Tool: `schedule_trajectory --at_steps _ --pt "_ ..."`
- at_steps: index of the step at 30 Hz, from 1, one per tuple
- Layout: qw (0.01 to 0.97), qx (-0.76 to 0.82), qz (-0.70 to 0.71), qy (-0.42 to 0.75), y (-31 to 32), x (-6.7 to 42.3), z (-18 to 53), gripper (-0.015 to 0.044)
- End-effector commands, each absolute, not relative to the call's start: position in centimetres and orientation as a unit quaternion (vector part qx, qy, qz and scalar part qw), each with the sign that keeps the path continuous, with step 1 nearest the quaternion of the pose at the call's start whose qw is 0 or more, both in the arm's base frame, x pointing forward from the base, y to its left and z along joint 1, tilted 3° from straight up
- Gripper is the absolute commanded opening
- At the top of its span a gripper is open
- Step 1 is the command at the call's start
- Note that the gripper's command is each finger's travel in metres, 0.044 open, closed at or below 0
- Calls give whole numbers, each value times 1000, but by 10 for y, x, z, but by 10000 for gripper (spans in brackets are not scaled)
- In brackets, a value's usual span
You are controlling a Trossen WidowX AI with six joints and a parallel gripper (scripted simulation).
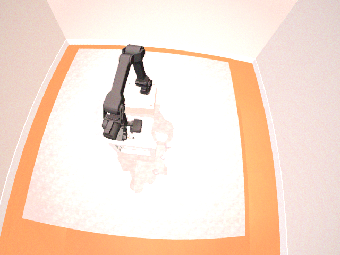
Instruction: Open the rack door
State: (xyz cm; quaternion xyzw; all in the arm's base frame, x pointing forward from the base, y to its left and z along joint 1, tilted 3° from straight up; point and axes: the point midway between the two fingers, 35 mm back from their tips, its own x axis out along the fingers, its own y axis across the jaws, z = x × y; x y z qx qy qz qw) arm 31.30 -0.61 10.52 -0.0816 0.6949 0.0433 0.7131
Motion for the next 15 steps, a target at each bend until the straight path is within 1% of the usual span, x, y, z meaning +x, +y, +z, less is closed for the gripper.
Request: schedule_trajectory --at_steps 1,8,15 --pt "700 -159 122 686 -6 313 105 294" --pt "662 -278 238 654 -6 313 105 294" --pt "604 -388 347 603 -6 313 105 294"
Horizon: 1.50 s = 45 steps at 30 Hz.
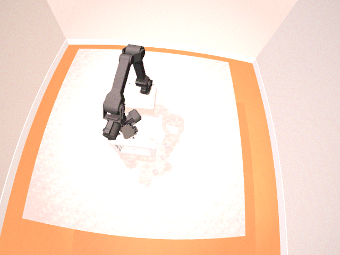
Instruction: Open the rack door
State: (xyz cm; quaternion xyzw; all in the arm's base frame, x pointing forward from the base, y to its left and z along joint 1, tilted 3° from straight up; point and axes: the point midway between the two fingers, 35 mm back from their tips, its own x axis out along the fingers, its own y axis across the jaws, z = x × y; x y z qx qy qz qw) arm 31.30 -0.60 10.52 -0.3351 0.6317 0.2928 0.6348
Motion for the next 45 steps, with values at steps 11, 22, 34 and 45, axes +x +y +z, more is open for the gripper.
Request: schedule_trajectory --at_steps 11,22,34,45 --pt "477 -536 497 488 -5 313 105 294" --pt "400 -596 559 416 -5 313 105 294" --pt "400 -596 559 416 -5 313 105 71" --pt "401 -595 558 417 -5 313 105 22"
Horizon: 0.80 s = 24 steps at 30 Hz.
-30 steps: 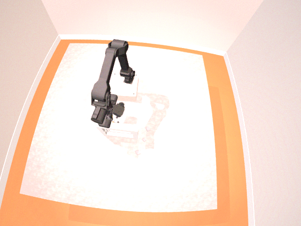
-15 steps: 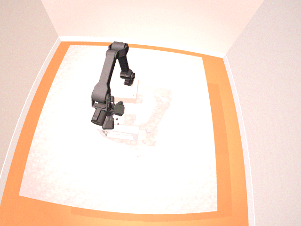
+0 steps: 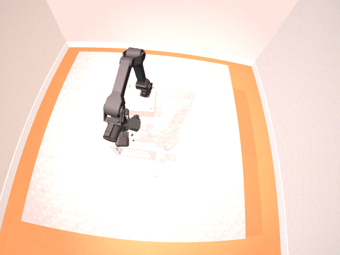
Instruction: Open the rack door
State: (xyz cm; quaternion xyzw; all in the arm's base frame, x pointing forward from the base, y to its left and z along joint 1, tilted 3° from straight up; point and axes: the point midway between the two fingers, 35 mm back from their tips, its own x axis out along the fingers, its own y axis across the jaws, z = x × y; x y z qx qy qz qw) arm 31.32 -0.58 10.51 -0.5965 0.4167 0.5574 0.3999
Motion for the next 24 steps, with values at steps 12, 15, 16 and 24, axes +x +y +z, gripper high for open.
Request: schedule_trajectory --at_steps 12,15,16,24 --pt "467 -544 506 479 -3 303 104 22" --pt "484 -530 491 494 -2 300 104 22" --pt "489 -525 486 499 -2 299 104 22" --pt "528 -485 446 536 2 288 104 22"
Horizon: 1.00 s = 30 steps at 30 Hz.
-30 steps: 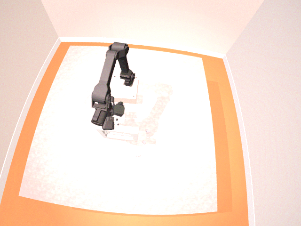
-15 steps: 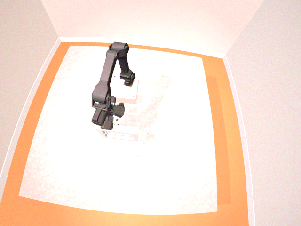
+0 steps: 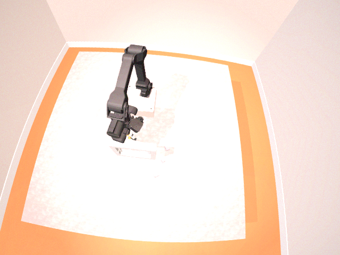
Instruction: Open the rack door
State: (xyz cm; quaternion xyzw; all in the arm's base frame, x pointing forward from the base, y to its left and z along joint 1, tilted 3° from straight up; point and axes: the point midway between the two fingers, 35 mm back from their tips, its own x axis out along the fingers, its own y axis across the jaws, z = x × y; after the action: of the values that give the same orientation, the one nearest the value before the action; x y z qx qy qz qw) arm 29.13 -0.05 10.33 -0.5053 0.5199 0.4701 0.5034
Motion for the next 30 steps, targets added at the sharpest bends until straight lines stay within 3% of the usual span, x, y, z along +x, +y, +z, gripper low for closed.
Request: schedule_trajectory --at_steps 1,30 --pt "533 -480 441 540 3 286 103 22" --pt "626 -346 310 626 34 235 100 22"
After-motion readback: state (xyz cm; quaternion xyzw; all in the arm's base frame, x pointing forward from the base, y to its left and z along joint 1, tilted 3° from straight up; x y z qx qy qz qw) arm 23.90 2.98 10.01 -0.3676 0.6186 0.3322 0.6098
